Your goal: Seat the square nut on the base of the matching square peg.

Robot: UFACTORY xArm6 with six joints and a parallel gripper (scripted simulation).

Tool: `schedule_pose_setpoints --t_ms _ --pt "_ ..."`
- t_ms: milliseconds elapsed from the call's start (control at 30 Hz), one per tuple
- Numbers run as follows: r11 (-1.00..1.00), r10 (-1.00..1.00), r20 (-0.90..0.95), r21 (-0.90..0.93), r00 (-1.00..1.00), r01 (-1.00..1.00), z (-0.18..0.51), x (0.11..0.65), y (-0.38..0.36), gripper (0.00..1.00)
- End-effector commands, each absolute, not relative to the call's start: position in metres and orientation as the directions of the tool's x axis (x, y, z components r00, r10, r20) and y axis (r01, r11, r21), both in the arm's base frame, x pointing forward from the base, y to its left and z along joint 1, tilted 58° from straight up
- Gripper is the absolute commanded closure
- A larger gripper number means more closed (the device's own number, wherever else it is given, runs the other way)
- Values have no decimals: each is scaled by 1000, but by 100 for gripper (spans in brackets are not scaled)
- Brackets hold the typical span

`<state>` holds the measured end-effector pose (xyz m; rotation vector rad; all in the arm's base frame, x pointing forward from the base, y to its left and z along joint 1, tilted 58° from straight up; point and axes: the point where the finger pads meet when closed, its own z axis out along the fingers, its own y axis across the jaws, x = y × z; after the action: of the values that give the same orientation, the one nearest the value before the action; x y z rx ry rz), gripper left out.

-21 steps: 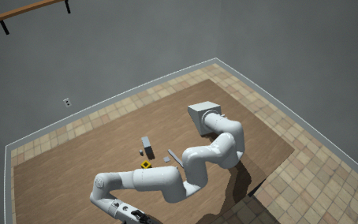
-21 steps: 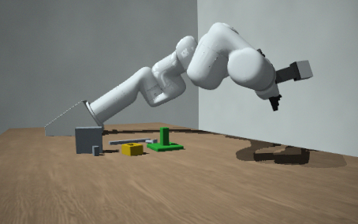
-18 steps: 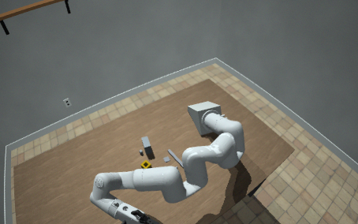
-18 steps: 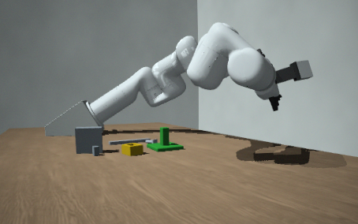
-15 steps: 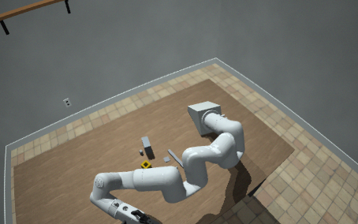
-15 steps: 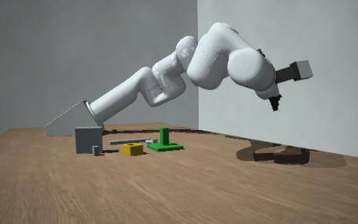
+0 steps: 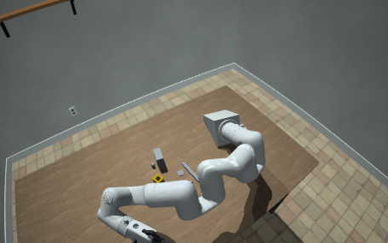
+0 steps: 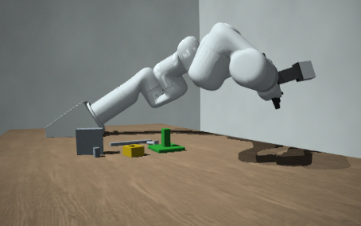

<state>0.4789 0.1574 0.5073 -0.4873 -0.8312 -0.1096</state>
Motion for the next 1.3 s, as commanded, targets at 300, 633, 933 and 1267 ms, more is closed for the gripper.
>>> schedule_pose_setpoints --t_ms 300,633,933,1267 --pt "765 71 648 -523 759 375 485 506 169 40" --pt "477 31 544 -745 838 466 403 537 169 40" --pt "173 58 505 -855 861 489 296 527 132 40" --pt "-231 153 468 -840 871 492 184 477 65 40"
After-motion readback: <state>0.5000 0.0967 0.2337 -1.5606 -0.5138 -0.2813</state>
